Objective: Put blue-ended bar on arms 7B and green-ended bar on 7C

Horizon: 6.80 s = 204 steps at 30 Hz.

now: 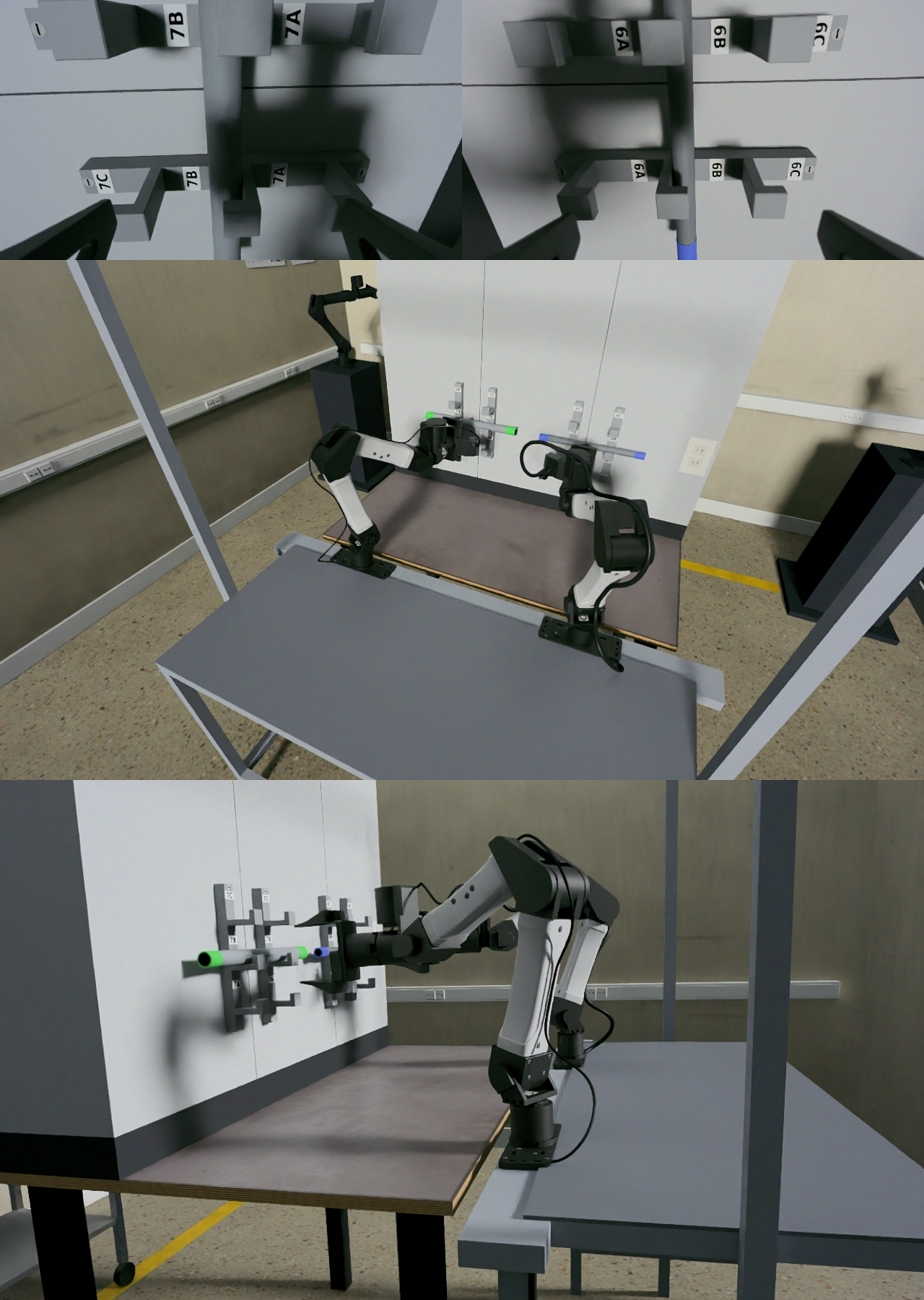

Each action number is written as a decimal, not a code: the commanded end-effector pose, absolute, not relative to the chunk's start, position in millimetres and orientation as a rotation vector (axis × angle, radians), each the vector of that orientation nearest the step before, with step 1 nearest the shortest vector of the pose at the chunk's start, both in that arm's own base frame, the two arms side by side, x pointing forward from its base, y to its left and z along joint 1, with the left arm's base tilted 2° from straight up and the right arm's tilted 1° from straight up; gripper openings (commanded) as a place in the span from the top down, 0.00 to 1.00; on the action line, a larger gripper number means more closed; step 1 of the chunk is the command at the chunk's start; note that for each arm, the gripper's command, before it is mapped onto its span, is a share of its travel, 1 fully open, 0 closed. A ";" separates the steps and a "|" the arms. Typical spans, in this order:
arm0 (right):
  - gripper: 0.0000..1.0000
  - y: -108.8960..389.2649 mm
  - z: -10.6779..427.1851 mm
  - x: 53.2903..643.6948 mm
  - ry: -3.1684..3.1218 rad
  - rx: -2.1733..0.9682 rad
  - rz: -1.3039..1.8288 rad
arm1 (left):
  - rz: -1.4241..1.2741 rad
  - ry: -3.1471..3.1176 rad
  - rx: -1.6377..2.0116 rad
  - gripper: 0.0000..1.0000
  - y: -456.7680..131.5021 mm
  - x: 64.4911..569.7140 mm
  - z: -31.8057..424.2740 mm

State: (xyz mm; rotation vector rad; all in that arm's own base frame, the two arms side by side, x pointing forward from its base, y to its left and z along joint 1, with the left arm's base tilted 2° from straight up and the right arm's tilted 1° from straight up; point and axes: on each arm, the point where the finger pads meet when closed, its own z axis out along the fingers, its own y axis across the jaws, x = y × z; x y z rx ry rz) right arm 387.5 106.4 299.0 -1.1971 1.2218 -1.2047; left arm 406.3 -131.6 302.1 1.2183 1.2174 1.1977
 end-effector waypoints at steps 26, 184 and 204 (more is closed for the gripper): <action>0.00 107.0 296.4 387.7 1.217 -1.189 -1.217 | 1.207 1.195 1.178 0.00 -130.6 424.9 318.3; 0.00 107.0 296.4 387.7 1.217 -1.189 -1.217 | 1.207 1.195 1.178 1.00 -129.8 491.8 350.1; 0.00 107.0 296.4 387.7 1.217 -1.189 -1.217 | 1.207 1.195 1.178 1.00 -126.5 483.9 356.6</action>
